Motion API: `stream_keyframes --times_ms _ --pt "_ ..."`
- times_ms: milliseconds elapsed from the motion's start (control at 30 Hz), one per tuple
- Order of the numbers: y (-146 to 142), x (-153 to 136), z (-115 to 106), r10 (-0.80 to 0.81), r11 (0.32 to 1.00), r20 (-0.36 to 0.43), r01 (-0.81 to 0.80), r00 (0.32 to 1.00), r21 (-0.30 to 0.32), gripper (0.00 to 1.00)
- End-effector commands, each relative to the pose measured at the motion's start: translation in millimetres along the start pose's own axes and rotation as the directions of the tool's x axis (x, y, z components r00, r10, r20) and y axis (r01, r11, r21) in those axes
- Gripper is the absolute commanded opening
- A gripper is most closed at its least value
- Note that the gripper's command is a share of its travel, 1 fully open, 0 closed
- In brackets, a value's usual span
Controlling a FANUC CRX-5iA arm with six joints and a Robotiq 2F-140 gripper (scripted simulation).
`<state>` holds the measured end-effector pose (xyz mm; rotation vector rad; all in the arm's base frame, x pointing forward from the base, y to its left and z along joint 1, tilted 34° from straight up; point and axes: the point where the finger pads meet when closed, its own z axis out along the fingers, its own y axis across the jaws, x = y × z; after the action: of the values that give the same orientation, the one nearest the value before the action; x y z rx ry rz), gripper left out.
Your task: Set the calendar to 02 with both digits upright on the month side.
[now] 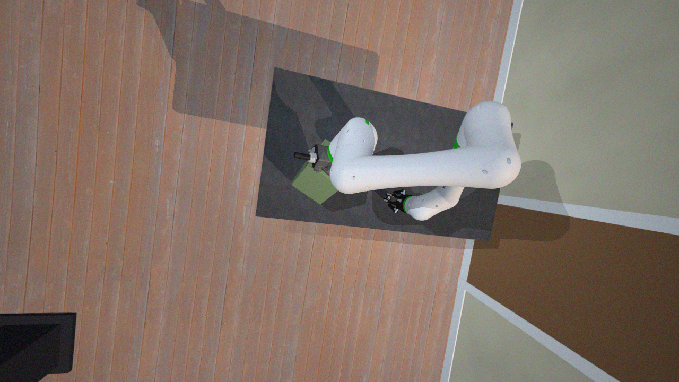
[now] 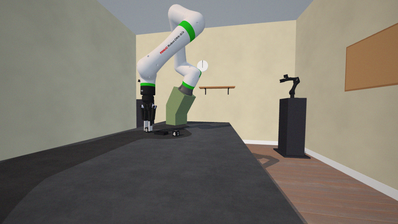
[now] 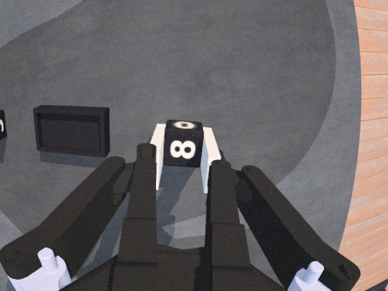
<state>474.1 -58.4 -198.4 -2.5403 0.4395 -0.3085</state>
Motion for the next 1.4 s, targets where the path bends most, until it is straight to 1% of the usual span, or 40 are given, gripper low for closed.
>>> stream_keyframes --times_ms 0,1367 --pt "0.2 0.1 -0.2 0.0 1.0 0.0 0.0 1.0 0.0 0.17" --pt "0.2 0.1 3.5 0.0 1.0 0.0 0.0 1.0 0.0 0.17"
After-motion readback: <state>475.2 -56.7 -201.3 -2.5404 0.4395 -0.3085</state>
